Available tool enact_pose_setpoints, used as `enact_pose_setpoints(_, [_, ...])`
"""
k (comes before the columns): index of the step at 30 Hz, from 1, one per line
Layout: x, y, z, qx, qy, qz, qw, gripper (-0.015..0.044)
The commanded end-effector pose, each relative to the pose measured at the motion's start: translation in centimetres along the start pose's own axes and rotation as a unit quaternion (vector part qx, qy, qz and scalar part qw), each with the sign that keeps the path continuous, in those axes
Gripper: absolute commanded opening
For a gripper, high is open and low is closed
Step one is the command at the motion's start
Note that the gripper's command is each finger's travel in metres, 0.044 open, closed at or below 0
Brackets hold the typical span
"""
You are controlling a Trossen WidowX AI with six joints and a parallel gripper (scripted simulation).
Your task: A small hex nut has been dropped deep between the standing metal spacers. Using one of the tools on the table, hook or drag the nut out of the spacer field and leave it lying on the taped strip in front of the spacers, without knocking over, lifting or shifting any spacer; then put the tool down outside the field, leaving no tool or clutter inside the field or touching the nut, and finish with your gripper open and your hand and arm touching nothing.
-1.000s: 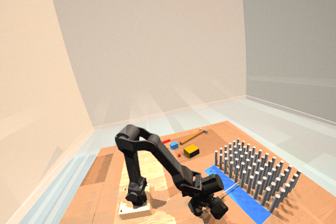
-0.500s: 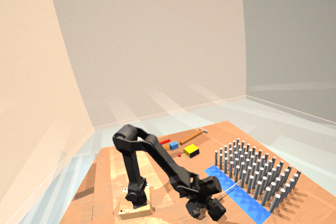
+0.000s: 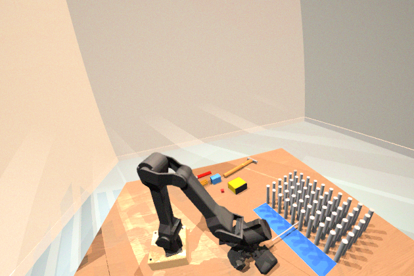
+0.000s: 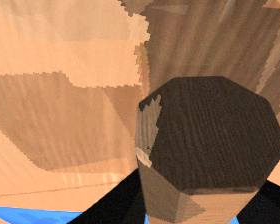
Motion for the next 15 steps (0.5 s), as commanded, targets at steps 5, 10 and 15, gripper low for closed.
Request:
enact_pose_setpoints(5, [0.01, 0.56, -0.43, 0.001, -0.002, -0.003, 1.000, 0.0000])
enact_pose_setpoints(10, [0.04, 0.90, -0.65, 0.001, -0.002, -0.003, 1.000, 0.0000])
enact_pose_setpoints(15, [0.06, 1.26, -0.88, 0.001, -0.002, -0.003, 1.000, 0.0000])
Point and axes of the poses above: the point midway between the two fingers, 35 mm back from their tips, its own z axis out along the fingers, its own x axis across the jaws, y = z × x, the point moved 8 cm from there along -z, back along the fingers, and after that the axes turned 4 degrees about z, right-handed, at the moved point
